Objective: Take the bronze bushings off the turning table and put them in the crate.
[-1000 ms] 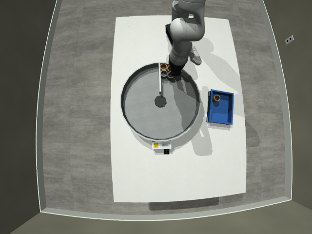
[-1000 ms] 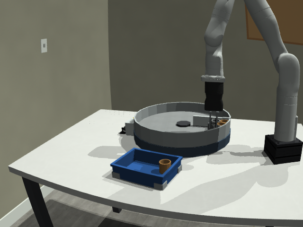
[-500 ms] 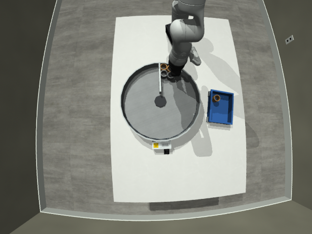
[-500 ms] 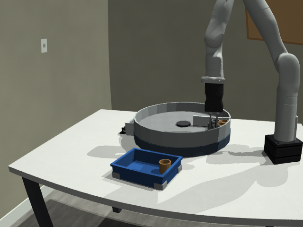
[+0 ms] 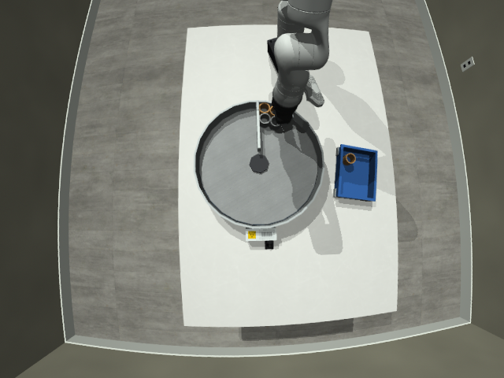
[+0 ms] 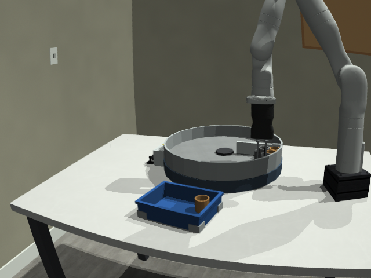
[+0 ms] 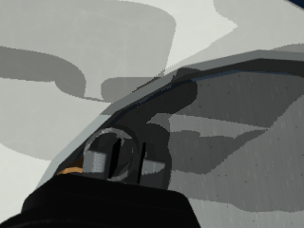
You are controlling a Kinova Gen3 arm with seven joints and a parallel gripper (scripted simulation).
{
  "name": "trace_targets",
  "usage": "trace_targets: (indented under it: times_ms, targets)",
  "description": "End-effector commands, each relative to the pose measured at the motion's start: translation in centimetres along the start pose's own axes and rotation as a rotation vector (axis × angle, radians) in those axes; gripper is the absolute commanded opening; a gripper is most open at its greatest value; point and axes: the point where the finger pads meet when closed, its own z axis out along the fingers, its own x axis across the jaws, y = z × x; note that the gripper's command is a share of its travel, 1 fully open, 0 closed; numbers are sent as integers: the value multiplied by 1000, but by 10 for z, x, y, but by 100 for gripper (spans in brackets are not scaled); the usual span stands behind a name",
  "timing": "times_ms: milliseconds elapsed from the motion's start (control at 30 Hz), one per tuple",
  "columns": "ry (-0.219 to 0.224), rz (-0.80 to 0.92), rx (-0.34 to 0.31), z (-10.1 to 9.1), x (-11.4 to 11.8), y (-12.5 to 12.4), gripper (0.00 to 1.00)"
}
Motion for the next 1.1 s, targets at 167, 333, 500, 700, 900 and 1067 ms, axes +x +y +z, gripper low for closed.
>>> trace_targets:
  times_ms: [167,333,500,700,900,1067]
  targets:
    - [0,0,0,6,0,0,45]
    - [0,0,0,6,0,0,45]
    - [0,0,0,6,0,0,45]
    - [0,0,0,6,0,0,0]
    - [0,0,0,6,0,0,0]
    - [0,0,0,6,0,0,0]
